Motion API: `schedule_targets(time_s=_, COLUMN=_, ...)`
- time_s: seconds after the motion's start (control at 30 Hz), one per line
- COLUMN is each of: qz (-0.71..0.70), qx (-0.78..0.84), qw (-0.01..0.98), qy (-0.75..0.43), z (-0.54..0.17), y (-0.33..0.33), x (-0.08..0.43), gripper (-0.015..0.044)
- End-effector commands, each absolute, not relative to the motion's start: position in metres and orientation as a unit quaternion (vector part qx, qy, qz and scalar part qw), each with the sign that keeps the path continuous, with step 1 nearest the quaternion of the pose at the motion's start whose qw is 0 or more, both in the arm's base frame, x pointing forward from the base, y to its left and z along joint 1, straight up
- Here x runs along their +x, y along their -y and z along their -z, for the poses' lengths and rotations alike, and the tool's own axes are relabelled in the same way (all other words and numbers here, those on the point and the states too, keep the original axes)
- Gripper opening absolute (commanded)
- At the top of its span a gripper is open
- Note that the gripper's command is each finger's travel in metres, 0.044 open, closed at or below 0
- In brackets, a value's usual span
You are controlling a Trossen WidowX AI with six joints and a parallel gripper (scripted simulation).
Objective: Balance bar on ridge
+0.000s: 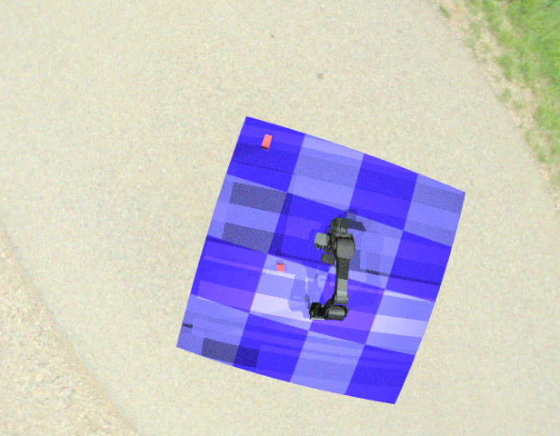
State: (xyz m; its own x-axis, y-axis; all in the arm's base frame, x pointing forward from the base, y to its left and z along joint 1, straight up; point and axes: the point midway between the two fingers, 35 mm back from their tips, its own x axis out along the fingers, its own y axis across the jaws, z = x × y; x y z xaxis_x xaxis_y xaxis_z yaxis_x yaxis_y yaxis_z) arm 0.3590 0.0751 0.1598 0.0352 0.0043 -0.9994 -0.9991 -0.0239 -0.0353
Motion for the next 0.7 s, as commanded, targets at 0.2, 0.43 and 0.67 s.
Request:
schedule_targets(time_s=0.2, qz=-0.5, qx=-0.515, qw=0.504, qy=-0.481, z=-0.147, y=-0.076, x=0.358, gripper=0.0)
schedule_targets(time_s=0.43, qz=-0.5, qx=-0.515, qw=0.504, qy=-0.481, z=-0.135, y=-0.076, x=0.358, gripper=0.0)
schedule_targets(time_s=0.67, qz=-0.5, qx=-0.515, qw=0.504, qy=-0.481, z=-0.124, y=-0.076, x=0.358, gripper=0.0)
